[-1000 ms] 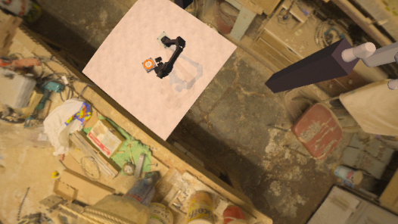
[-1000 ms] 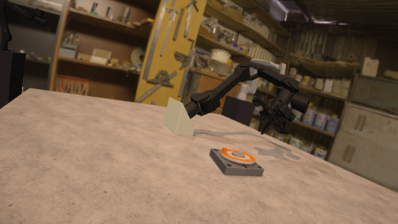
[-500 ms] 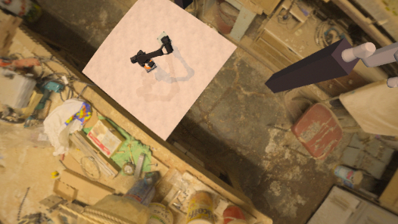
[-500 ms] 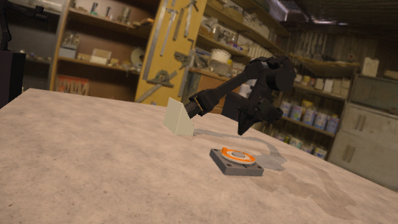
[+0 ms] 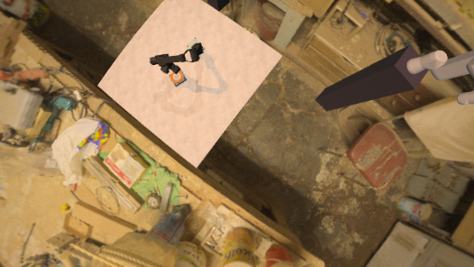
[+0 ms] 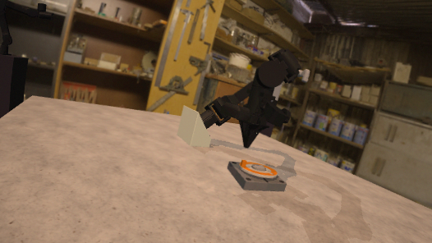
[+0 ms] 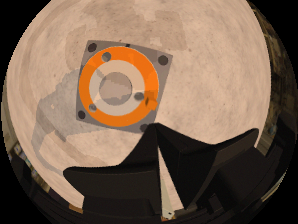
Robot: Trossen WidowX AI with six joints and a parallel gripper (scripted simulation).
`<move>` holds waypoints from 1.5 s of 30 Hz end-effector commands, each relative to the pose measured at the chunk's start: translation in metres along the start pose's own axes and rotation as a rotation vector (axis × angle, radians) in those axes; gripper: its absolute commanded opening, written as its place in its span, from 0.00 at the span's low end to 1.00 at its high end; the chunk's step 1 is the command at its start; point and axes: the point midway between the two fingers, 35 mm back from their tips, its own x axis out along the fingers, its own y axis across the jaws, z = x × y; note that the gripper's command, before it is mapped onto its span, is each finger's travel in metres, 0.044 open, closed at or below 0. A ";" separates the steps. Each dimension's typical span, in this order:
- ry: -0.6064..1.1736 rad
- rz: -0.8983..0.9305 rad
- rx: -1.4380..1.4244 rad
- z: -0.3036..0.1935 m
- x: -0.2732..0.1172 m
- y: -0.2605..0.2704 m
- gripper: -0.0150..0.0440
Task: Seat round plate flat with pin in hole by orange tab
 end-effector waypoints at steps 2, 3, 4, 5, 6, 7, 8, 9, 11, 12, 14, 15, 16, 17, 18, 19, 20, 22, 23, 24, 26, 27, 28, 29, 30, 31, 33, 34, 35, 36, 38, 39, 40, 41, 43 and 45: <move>0.007 0.011 0.009 -0.003 0.021 0.002 0.25; 0.007 0.011 0.009 -0.004 0.025 0.002 0.25; 0.007 0.012 0.009 -0.004 0.029 0.002 0.25; 0.007 0.012 0.009 -0.005 0.033 0.003 0.25; 0.007 0.013 0.009 -0.005 0.036 0.003 0.25; 0.007 0.013 0.009 -0.005 0.038 0.003 0.25; 0.007 0.013 0.009 -0.005 0.038 0.003 0.25; 0.007 0.013 0.009 -0.005 0.038 0.003 0.25; 0.007 0.013 0.009 -0.004 0.038 0.002 0.25; 0.007 0.013 0.008 -0.004 0.038 0.002 0.25; 0.007 0.013 0.008 -0.002 0.038 0.000 0.25; 0.007 0.013 0.008 -0.001 0.038 -0.001 0.25; 0.007 0.013 0.008 0.000 0.038 -0.001 0.25; 0.007 0.013 0.008 0.002 0.038 -0.002 0.25; 0.007 0.013 0.008 0.003 0.038 -0.003 0.25; 0.007 0.013 0.008 0.004 0.038 -0.003 0.25; 0.007 0.013 0.008 0.005 0.038 -0.004 0.25; 0.007 0.013 0.008 0.008 0.039 -0.005 0.25; 0.007 0.013 0.008 0.009 0.039 -0.006 0.25; 0.007 0.013 0.008 0.009 0.039 -0.007 0.25; 0.006 0.013 0.008 0.011 0.039 -0.008 0.25; 0.006 0.012 0.008 0.012 0.039 -0.009 0.25; 0.006 0.012 0.007 0.013 0.038 -0.009 0.25; 0.006 0.012 0.007 0.014 0.038 -0.010 0.25; 0.006 0.012 0.007 0.015 0.038 -0.010 0.25; 0.006 0.012 0.007 0.017 0.038 -0.011 0.25; 0.006 0.012 0.007 0.019 0.038 -0.011 0.25; 0.006 0.012 0.007 0.020 0.038 -0.012 0.25; 0.006 0.012 0.007 0.021 0.038 -0.012 0.25; 0.006 0.012 0.007 0.022 0.038 -0.012 0.25; 0.006 0.012 0.007 0.024 0.038 -0.013 0.25; 0.006 0.012 0.007 0.025 0.038 -0.013 0.25; 0.006 0.012 0.007 0.026 0.038 -0.014 0.25; 0.006 0.012 0.007 0.027 0.038 -0.014 0.25; 0.006 0.012 0.007 0.029 0.038 -0.014 0.25; 0.006 0.012 0.007 0.031 0.038 -0.014 0.25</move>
